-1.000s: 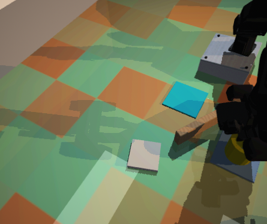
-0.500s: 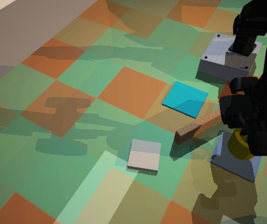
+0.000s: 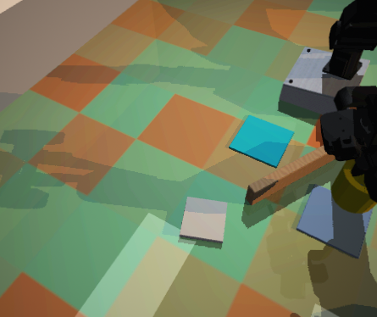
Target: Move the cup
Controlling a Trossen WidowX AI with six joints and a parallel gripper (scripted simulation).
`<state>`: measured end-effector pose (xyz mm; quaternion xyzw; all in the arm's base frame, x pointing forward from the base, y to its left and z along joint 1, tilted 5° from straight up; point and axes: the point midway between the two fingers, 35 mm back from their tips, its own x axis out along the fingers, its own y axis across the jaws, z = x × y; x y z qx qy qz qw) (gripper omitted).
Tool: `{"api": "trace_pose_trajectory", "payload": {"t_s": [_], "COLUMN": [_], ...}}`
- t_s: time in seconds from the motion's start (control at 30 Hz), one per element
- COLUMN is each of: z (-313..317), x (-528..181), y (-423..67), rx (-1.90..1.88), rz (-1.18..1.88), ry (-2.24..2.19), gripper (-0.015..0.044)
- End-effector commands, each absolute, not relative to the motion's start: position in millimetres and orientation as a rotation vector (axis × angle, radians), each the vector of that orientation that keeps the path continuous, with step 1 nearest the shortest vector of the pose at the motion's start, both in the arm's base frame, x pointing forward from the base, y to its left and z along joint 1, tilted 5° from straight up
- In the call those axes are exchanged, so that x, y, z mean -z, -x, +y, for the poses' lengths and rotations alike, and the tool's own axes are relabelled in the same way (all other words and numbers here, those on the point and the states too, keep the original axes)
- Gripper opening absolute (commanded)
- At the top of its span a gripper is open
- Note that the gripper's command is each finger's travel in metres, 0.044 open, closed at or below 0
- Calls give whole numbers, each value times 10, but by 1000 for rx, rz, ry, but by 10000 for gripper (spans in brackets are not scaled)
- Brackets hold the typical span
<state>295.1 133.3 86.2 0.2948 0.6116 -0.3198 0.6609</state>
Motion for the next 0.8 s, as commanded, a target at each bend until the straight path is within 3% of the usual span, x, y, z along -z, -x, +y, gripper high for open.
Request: {"api": "trace_pose_trajectory", "payload": {"t_s": [0.0, 0.77], "z": [1331, 1149], "x": [-857, -873], "y": [-2952, -2890], "rx": [724, 725], "rz": [1384, 1379], "ry": [-667, -668], "gripper": [0, 0]}}
